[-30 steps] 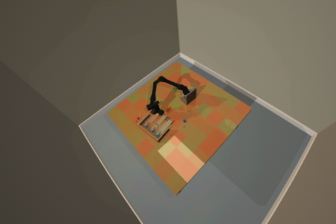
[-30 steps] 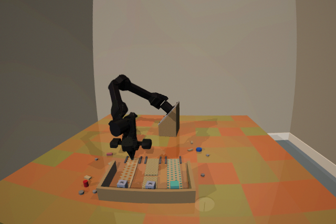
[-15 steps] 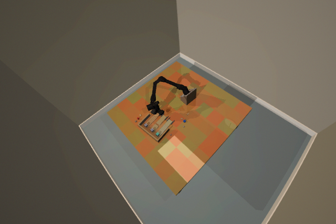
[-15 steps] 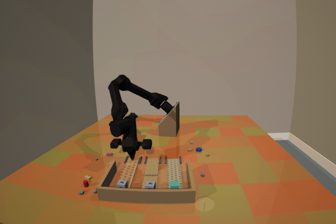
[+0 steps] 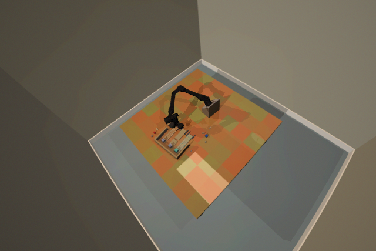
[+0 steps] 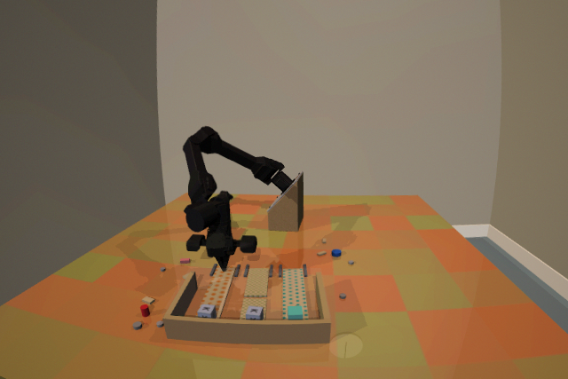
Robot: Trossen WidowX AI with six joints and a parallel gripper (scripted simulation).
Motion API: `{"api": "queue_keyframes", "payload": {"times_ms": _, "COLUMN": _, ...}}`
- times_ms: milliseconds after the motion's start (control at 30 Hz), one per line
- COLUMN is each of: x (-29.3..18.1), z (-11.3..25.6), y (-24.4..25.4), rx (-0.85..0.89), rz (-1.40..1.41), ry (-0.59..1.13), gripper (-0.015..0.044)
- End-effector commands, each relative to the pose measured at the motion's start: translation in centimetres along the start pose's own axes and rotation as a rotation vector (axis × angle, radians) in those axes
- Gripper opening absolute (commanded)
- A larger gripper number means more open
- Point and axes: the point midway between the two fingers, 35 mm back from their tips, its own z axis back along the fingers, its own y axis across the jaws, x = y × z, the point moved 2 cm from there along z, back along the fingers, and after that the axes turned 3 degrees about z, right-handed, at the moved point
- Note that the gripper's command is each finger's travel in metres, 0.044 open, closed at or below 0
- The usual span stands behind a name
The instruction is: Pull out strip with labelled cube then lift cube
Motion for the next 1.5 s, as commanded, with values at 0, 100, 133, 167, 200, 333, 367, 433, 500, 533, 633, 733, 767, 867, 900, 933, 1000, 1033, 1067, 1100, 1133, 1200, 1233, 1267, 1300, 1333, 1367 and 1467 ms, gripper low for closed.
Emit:
{"api": "queue_keyframes", "payload": {"times_ms": 0, "x": 0.0, "z": -0.2, "y": 0.0, "rx": 0.005, "rz": 0.005, "ry": 0.000, "gripper": 0.0000}}
{"api": "queue_keyframes", "payload": {"times_ms": 100, "x": 0.0, "z": -0.2, "y": 0.0, "rx": 0.005, "rz": 0.005, "ry": 0.000, "gripper": 0.0000}}
{"api": "queue_keyframes", "payload": {"times_ms": 133, "x": 0.0, "z": -0.2, "y": 0.0, "rx": 0.005, "rz": 0.005, "ry": 0.000, "gripper": 0.0000}}
{"api": "queue_keyframes", "payload": {"times_ms": 167, "x": 0.0, "z": -0.2, "y": 0.0, "rx": 0.005, "rz": 0.005, "ry": 0.000, "gripper": 0.0000}}
{"api": "queue_keyframes", "payload": {"times_ms": 200, "x": 0.0, "z": -0.2, "y": 0.0, "rx": 0.005, "rz": 0.005, "ry": 0.000, "gripper": 0.0000}}
{"api": "queue_keyframes", "payload": {"times_ms": 333, "x": 0.0, "z": -0.3, "y": 0.0, "rx": 0.005, "rz": 0.005, "ry": 0.000, "gripper": 0.0000}}
{"api": "queue_keyframes", "payload": {"times_ms": 367, "x": 0.0, "z": -0.3, "y": 0.0, "rx": 0.005, "rz": 0.005, "ry": 0.000, "gripper": 0.0000}}
{"api": "queue_keyframes", "payload": {"times_ms": 433, "x": 0.0, "z": -0.3, "y": 0.0, "rx": 0.005, "rz": 0.005, "ry": 0.000, "gripper": 0.0000}}
{"api": "queue_keyframes", "payload": {"times_ms": 500, "x": 0.0, "z": -0.3, "y": 0.0, "rx": 0.005, "rz": 0.005, "ry": 0.000, "gripper": 0.0000}}
{"api": "queue_keyframes", "payload": {"times_ms": 533, "x": 0.0, "z": -0.3, "y": 0.0, "rx": 0.005, "rz": 0.005, "ry": 0.000, "gripper": 0.0000}}
{"api": "queue_keyframes", "payload": {"times_ms": 633, "x": 0.1, "z": -0.3, "y": 0.0, "rx": 0.005, "rz": 0.005, "ry": 0.000, "gripper": 0.0000}}
{"api": "queue_keyframes", "payload": {"times_ms": 733, "x": 0.0, "z": -0.4, "y": 0.0, "rx": 0.005, "rz": 0.005, "ry": 0.000, "gripper": 0.0000}}
{"api": "queue_keyframes", "payload": {"times_ms": 767, "x": -0.1, "z": -0.4, "y": 0.1, "rx": 0.005, "rz": 0.005, "ry": 0.000, "gripper": 0.0000}}
{"api": "queue_keyframes", "payload": {"times_ms": 867, "x": -0.6, "z": -0.4, "y": 0.1, "rx": 0.005, "rz": 0.005, "ry": 0.000, "gripper": 0.0000}}
{"api": "queue_keyframes", "payload": {"times_ms": 900, "x": -0.7, "z": -0.4, "y": 0.1, "rx": 0.005, "rz": 0.005, "ry": 0.000, "gripper": 0.0000}}
{"api": "queue_keyframes", "payload": {"times_ms": 933, "x": -0.9, "z": -0.4, "y": 0.1, "rx": 0.005, "rz": 0.005, "ry": 0.000, "gripper": 0.0000}}
{"api": "queue_keyframes", "payload": {"times_ms": 1000, "x": -1.2, "z": -0.4, "y": 0.1, "rx": 0.005, "rz": 0.006, "ry": 0.000, "gripper": 0.0000}}
{"api": "queue_keyframes", "payload": {"times_ms": 1033, "x": -1.4, "z": -0.4, "y": 0.1, "rx": 0.005, "rz": 0.006, "ry": 0.000, "gripper": 0.0000}}
{"api": "queue_keyframes", "payload": {"times_ms": 1067, "x": -1.5, "z": -0.4, "y": 0.1, "rx": 0.005, "rz": 0.006, "ry": 0.000, "gripper": 0.0000}}
{"api": "queue_keyframes", "payload": {"times_ms": 1100, "x": -1.7, "z": -0.4, "y": 0.1, "rx": 0.005, "rz": 0.006, "ry": 0.001, "gripper": 0.0000}}
{"api": "queue_keyframes", "payload": {"times_ms": 1133, "x": -1.8, "z": -0.4, "y": 0.1, "rx": 0.005, "rz": 0.006, "ry": 0.001, "gripper": 0.0000}}
{"api": "queue_keyframes", "payload": {"times_ms": 1200, "x": -2.2, "z": -0.4, "y": 0.2, "rx": 0.005, "rz": 0.006, "ry": 0.001, "gripper": 0.0000}}
{"api": "queue_keyframes", "payload": {"times_ms": 1233, "x": -2.3, "z": -0.4, "y": 0.2, "rx": 0.005, "rz": 0.006, "ry": 0.001, "gripper": 0.0000}}
{"api": "queue_keyframes", "payload": {"times_ms": 1267, "x": -2.5, "z": -0.4, "y": 0.2, "rx": 0.005, "rz": 0.006, "ry": 0.001, "gripper": 0.0000}}
{"api": "queue_keyframes", "payload": {"times_ms": 1300, "x": -2.6, "z": -0.4, "y": 0.2, "rx": 0.005, "rz": 0.006, "ry": 0.001, "gripper": 0.0000}}
{"api": "queue_keyframes", "payload": {"times_ms": 1333, "x": -2.8, "z": -0.4, "y": 0.2, "rx": 0.005, "rz": 0.006, "ry": 0.001, "gripper": 0.0000}}
{"api": "queue_keyframes", "payload": {"times_ms": 1367, "x": -2.9, "z": -0.5, "y": 0.2, "rx": 0.005, "rz": 0.006, "ry": 0.001, "gripper": 0.0000}}
{"api": "queue_keyframes", "payload": {"times_ms": 1467, "x": -3.4, "z": -0.5, "y": 0.2, "rx": 0.005, "rz": 0.007, "ry": 0.001, "gripper": 0.0000}}
